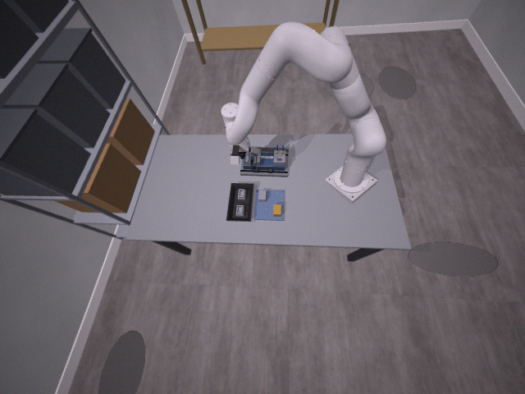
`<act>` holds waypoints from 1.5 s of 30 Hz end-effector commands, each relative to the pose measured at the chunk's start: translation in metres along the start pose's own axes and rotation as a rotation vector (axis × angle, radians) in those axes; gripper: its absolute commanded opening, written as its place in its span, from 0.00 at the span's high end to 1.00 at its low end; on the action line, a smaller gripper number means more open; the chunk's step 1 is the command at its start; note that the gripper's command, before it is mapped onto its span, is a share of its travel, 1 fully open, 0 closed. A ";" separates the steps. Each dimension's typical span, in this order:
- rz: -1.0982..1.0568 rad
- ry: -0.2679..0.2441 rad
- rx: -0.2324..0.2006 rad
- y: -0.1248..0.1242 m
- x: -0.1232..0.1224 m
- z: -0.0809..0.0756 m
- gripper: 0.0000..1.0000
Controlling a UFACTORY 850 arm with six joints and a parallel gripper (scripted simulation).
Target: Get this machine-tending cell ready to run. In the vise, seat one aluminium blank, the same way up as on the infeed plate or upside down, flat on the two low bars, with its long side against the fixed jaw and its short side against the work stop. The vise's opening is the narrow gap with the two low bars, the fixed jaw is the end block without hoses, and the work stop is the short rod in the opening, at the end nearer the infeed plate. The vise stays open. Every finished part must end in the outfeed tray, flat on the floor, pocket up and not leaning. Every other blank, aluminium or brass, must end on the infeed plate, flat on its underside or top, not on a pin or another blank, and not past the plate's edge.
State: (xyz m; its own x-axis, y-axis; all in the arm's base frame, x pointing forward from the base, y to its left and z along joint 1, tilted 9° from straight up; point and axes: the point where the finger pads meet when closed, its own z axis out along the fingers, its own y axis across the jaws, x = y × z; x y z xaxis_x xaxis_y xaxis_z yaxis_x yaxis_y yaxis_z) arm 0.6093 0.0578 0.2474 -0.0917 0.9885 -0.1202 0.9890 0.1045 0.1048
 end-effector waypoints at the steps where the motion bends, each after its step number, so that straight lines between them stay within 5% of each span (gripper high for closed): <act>1: -0.002 0.005 -0.002 -0.002 -0.023 -0.001 1.00; 2: -0.002 0.005 -0.002 -0.007 -0.049 -0.001 1.00; 16: -0.001 0.000 -0.006 -0.045 -0.161 -0.003 1.00; 45: -0.001 0.000 -0.006 -0.045 -0.162 -0.003 1.00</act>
State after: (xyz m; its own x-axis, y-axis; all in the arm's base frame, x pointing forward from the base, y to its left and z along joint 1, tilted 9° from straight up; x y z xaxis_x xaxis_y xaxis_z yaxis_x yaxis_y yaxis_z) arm 0.5787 -0.1063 0.2636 -0.0930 0.9884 -0.1199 0.9884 0.1061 0.1083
